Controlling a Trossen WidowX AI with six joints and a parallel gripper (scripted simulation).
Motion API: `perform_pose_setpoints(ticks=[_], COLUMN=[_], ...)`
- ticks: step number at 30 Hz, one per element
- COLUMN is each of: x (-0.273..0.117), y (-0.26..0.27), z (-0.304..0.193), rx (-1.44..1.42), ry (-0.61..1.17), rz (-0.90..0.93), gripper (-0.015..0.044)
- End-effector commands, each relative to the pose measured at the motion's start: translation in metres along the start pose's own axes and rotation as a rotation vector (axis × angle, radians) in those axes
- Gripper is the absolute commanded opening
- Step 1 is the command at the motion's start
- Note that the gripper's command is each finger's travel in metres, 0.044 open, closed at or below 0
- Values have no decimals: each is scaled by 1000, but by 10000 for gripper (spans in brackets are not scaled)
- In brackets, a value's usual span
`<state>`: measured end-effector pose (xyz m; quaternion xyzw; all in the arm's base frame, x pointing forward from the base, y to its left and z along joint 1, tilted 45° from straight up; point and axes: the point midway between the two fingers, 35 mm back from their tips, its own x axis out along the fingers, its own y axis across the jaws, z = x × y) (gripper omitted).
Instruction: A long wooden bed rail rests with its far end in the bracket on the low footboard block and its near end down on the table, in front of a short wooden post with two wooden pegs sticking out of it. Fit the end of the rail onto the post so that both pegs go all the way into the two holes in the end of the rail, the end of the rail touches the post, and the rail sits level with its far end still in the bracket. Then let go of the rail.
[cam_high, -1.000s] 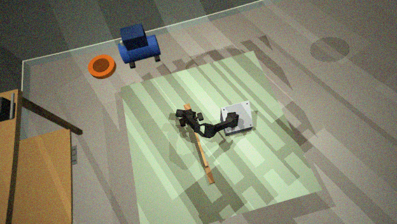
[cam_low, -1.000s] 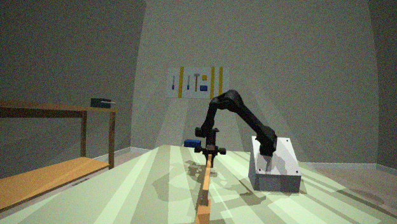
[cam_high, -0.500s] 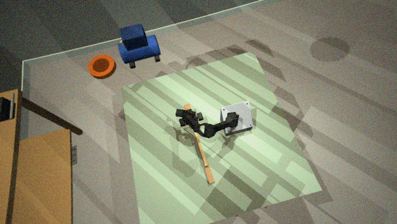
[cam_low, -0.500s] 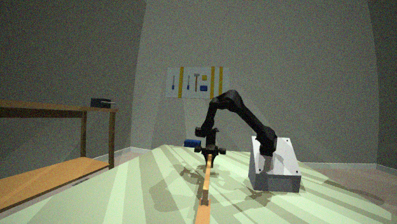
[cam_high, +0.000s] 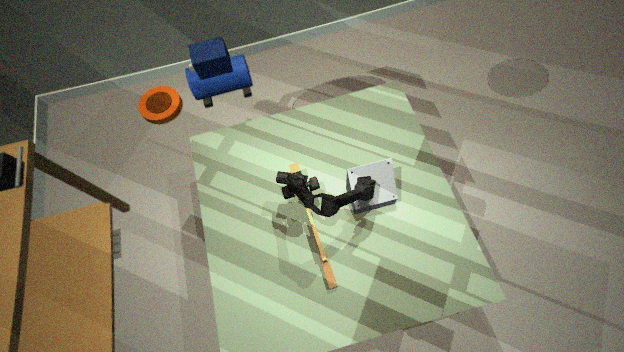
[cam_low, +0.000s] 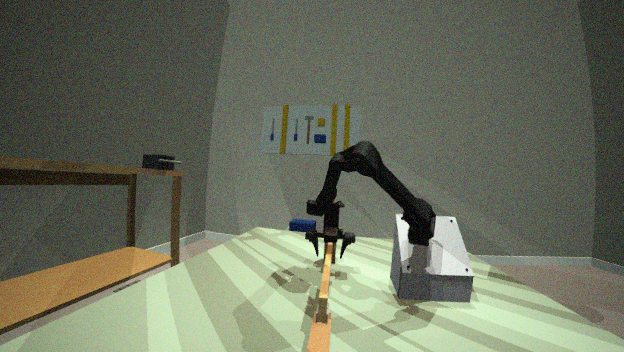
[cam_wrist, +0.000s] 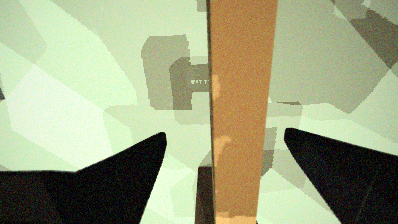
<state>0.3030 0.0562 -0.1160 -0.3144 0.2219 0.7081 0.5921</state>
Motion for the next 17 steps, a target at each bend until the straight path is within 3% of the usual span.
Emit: perform_pose_setpoints(ticks=[1,5,17], x=[-5,-29,-30], y=[0,0,0], z=[5,29,30], rx=[0,-1,-2], ry=[0,2,3], rz=[0,-6,-6], gripper=[440,440,440])
